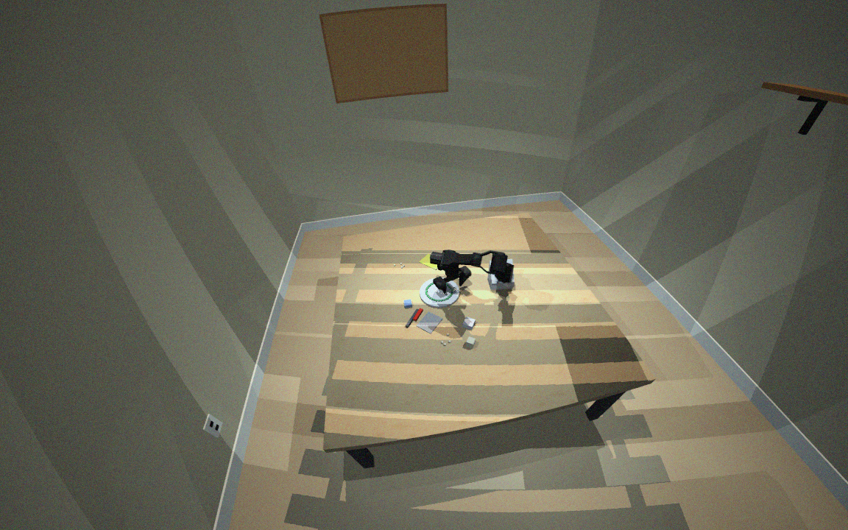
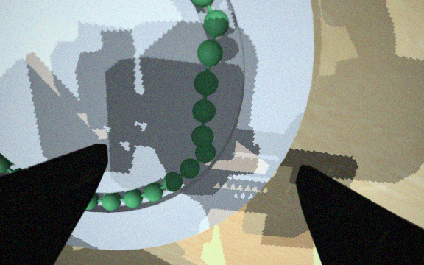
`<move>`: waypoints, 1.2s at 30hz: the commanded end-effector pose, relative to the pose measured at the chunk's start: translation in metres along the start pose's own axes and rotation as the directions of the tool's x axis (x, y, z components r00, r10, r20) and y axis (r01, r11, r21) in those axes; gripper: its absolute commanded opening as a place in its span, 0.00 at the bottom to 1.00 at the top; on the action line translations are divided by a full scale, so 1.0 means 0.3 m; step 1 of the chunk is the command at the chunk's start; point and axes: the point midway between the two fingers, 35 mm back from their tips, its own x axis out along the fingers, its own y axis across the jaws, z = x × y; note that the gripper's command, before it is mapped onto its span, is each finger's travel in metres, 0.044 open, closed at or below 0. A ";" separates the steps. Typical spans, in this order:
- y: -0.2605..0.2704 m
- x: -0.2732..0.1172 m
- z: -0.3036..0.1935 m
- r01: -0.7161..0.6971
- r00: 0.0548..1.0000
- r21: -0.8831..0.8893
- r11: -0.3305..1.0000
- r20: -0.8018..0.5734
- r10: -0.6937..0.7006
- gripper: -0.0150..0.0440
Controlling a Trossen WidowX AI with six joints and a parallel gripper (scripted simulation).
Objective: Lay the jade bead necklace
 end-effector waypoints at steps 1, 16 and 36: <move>0.002 -0.009 0.001 0.000 1.000 -0.004 1.000 0.004 0.000 1.00; 0.002 -0.009 0.001 0.000 1.000 -0.004 1.000 0.004 0.000 1.00; 0.018 -0.082 0.045 -0.005 1.000 -0.144 0.990 0.018 0.007 0.46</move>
